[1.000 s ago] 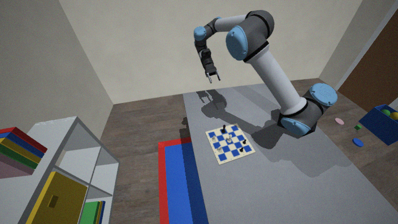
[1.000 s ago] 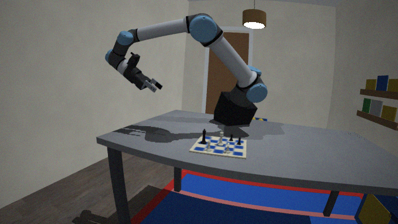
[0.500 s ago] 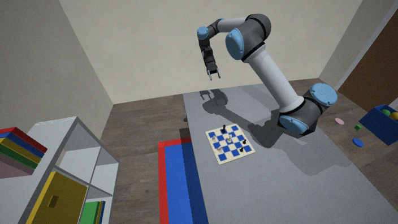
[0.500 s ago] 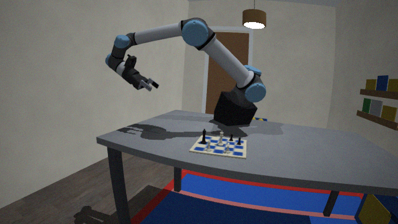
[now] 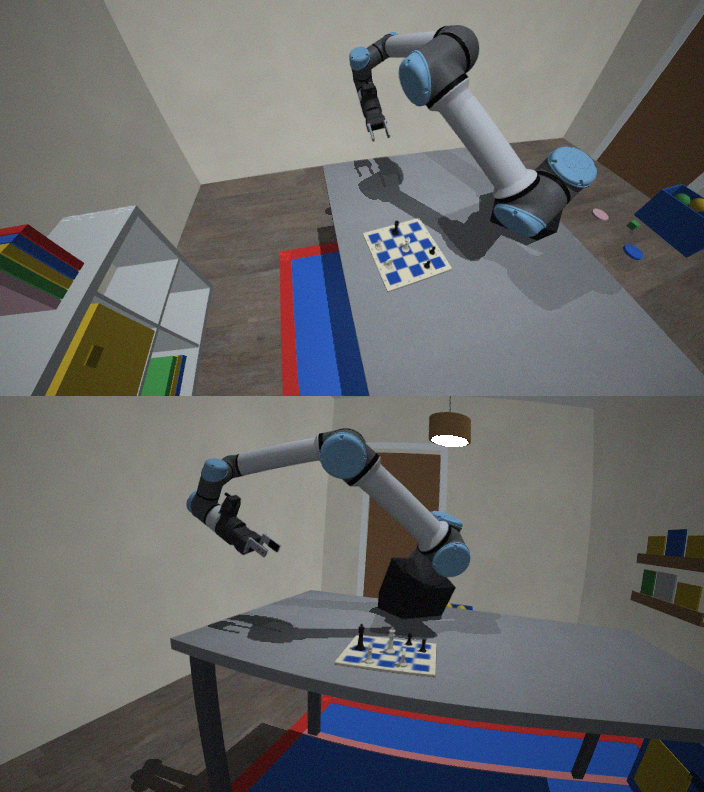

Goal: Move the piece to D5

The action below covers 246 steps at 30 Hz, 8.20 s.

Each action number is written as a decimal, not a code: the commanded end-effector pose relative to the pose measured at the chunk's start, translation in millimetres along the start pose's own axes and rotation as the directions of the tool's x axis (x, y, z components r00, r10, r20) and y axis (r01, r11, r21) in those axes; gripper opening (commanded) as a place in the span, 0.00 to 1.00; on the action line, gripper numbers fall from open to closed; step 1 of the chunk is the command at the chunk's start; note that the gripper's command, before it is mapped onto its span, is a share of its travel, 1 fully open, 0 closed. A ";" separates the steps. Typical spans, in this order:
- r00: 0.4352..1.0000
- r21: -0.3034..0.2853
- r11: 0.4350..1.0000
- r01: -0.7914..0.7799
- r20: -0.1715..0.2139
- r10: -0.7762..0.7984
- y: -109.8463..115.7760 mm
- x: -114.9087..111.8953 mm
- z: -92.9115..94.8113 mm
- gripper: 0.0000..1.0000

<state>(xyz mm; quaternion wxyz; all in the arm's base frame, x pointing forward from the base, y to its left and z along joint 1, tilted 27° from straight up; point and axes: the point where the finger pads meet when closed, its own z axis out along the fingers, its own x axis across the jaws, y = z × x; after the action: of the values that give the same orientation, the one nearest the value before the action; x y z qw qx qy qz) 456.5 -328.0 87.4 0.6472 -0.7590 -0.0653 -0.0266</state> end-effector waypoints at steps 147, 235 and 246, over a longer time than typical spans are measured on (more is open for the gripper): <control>0.326 -0.355 0.050 0.933 0.782 -0.531 -116.4 73.9 292.6 1.00; -0.938 0.799 -0.525 0.294 0.347 0.002 -85.8 78.9 327.8 1.00; -0.943 0.805 -0.525 0.276 0.331 0.012 -85.6 79.2 328.3 0.73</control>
<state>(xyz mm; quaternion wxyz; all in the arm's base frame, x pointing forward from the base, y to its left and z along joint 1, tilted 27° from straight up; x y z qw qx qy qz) 508.7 14.1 127.8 -0.1176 -0.1125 -0.9654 -0.2037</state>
